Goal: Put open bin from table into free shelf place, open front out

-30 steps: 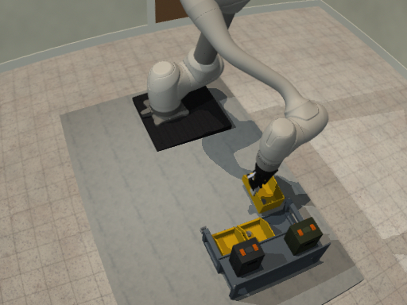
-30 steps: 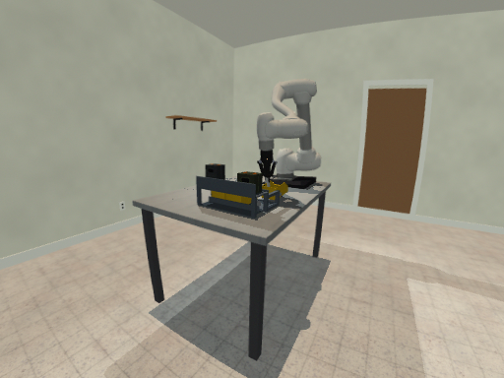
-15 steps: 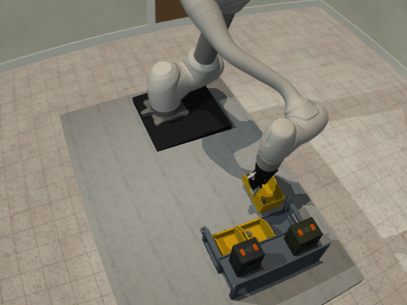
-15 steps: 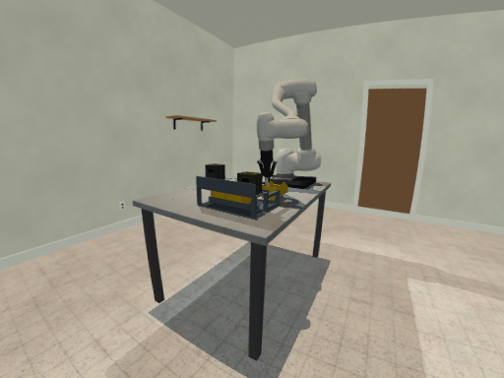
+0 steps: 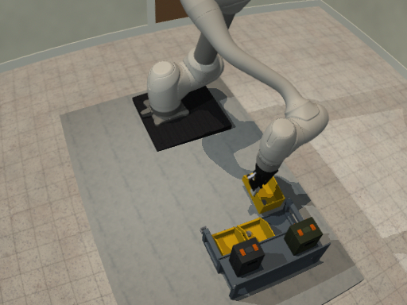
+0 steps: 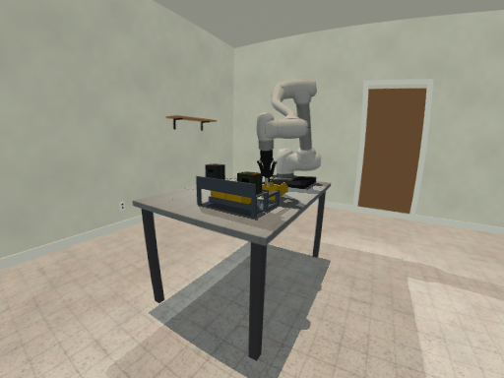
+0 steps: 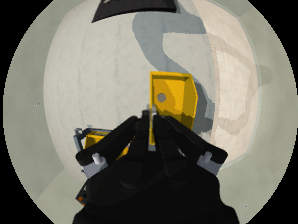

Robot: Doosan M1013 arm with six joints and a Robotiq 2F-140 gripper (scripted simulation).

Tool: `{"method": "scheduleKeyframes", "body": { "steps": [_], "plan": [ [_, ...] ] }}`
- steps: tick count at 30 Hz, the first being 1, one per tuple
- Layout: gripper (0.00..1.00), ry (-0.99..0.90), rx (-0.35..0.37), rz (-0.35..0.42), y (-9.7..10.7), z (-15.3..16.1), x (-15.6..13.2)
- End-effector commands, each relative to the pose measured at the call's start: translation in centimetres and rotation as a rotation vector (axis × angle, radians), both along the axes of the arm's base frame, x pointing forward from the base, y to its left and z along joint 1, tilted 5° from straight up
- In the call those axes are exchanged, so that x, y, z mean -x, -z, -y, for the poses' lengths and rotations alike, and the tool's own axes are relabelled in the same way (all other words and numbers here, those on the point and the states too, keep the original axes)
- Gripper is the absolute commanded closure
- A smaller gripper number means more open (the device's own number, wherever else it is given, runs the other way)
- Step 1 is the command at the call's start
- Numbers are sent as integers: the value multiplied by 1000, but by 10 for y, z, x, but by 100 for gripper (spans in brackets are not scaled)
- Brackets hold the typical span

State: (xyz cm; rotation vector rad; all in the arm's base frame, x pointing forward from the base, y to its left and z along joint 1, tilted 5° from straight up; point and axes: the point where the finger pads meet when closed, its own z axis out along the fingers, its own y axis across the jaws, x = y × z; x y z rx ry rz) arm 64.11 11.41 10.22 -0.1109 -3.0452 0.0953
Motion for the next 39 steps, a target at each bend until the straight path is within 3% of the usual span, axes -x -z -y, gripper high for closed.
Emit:
{"method": "scheduleKeyframes", "body": {
  "steps": [1,39],
  "plan": [
    [100,0,0,0,0,0,0],
    [100,0,0,0,-1,2,-26]
  ]
}}
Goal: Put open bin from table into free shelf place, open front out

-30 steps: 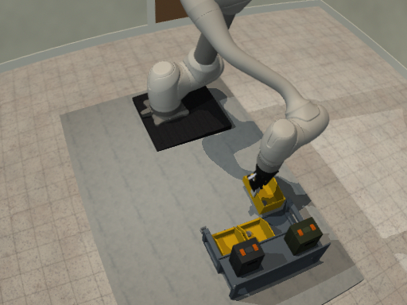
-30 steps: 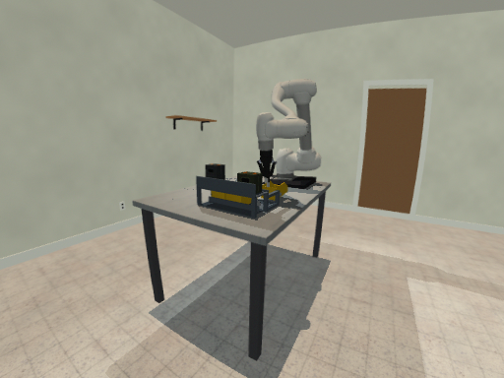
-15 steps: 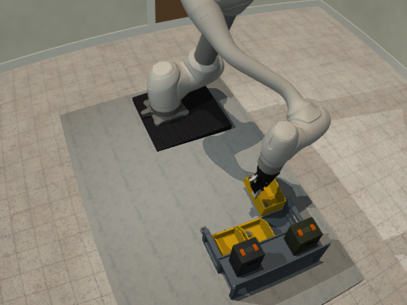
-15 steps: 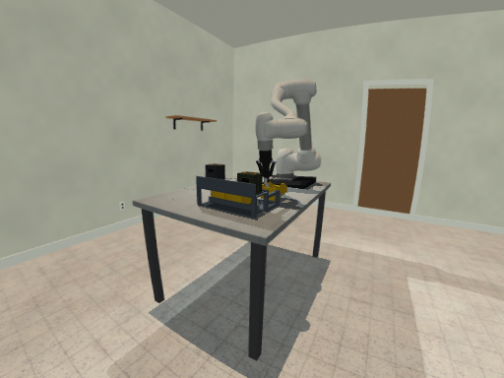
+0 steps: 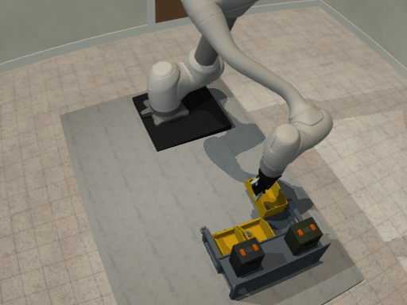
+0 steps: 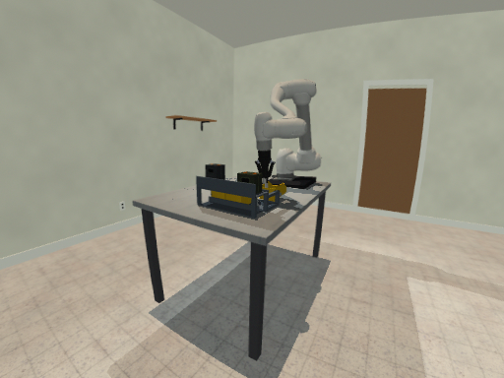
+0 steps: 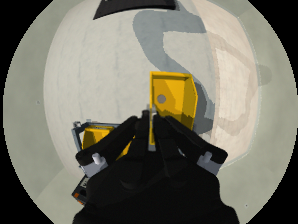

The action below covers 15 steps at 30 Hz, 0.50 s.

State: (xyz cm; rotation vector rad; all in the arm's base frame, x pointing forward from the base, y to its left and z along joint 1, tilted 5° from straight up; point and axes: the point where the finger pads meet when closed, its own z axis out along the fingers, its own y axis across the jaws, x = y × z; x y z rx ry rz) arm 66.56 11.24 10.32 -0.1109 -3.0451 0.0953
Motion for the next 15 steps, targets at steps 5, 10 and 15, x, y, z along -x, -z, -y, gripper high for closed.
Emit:
{"method": "scheduleKeyframes", "body": {
  "steps": [5,10,15],
  "plan": [
    [100,0,0,0,0,0,-7],
    [100,0,0,0,-1,1,-13],
    [100,0,0,0,-1,1,-17]
  ]
}}
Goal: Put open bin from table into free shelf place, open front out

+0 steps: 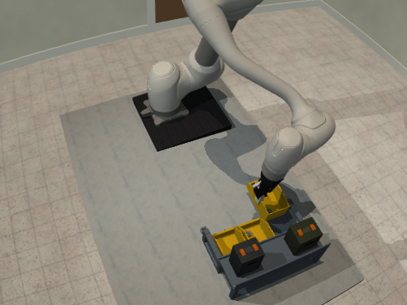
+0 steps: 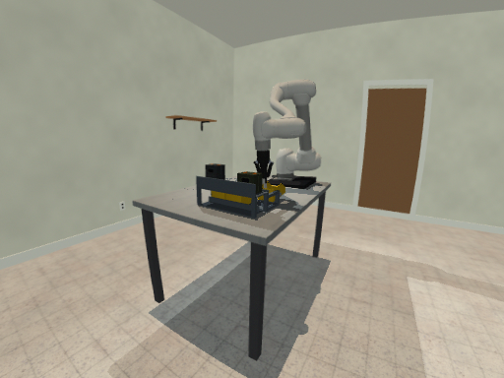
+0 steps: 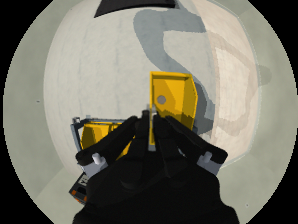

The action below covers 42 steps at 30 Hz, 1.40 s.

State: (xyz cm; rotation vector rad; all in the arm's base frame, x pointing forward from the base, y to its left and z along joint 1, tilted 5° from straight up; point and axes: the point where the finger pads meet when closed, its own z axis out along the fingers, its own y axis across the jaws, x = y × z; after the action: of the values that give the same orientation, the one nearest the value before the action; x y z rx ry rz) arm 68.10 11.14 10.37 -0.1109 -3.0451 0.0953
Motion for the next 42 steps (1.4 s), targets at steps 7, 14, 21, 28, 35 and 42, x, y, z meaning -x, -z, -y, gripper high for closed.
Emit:
{"method": "scheduleKeyframes", "body": {
  "steps": [7,14,21,28,35,42],
  "plan": [
    [100,0,0,0,-1,1,-10],
    [100,0,0,0,-1,1,-16],
    [100,0,0,0,-1,2,-24],
    [100,0,0,0,-1,2,-32],
    [100,0,0,0,-2,2,-36],
    [100,0,0,0,-2,3,-42]
  ]
}}
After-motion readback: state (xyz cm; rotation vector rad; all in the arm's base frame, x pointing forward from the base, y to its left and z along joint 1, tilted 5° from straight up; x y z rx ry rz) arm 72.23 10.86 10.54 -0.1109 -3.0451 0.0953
